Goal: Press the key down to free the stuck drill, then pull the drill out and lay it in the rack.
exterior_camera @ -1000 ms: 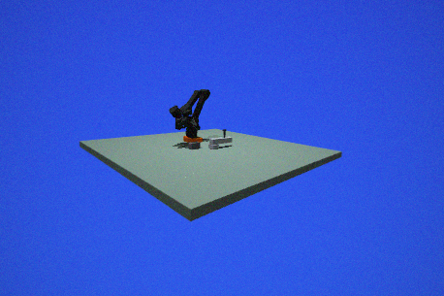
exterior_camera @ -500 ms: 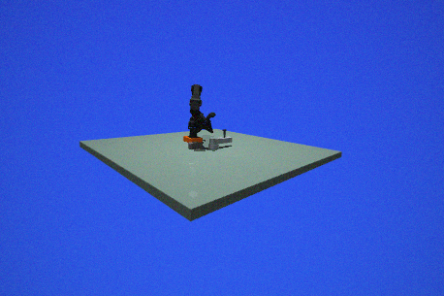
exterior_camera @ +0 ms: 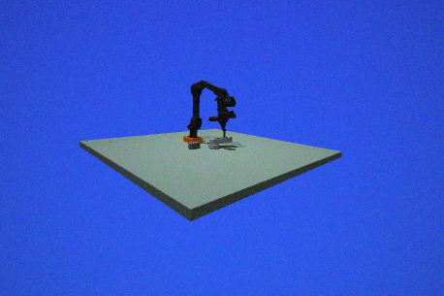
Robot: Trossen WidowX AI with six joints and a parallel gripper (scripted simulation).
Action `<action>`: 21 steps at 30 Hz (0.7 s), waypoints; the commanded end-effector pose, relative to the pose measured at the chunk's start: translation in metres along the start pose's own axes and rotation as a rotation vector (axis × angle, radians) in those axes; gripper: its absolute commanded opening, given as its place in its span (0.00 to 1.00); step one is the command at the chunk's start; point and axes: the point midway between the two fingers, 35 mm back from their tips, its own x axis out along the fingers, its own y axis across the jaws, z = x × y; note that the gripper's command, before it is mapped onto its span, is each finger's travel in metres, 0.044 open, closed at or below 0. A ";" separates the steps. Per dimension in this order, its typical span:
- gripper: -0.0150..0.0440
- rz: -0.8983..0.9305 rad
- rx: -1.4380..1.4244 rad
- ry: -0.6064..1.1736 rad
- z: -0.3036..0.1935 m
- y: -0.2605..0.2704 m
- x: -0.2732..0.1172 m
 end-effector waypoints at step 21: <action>0.25 -0.114 -0.222 0.041 -0.015 0.019 0.003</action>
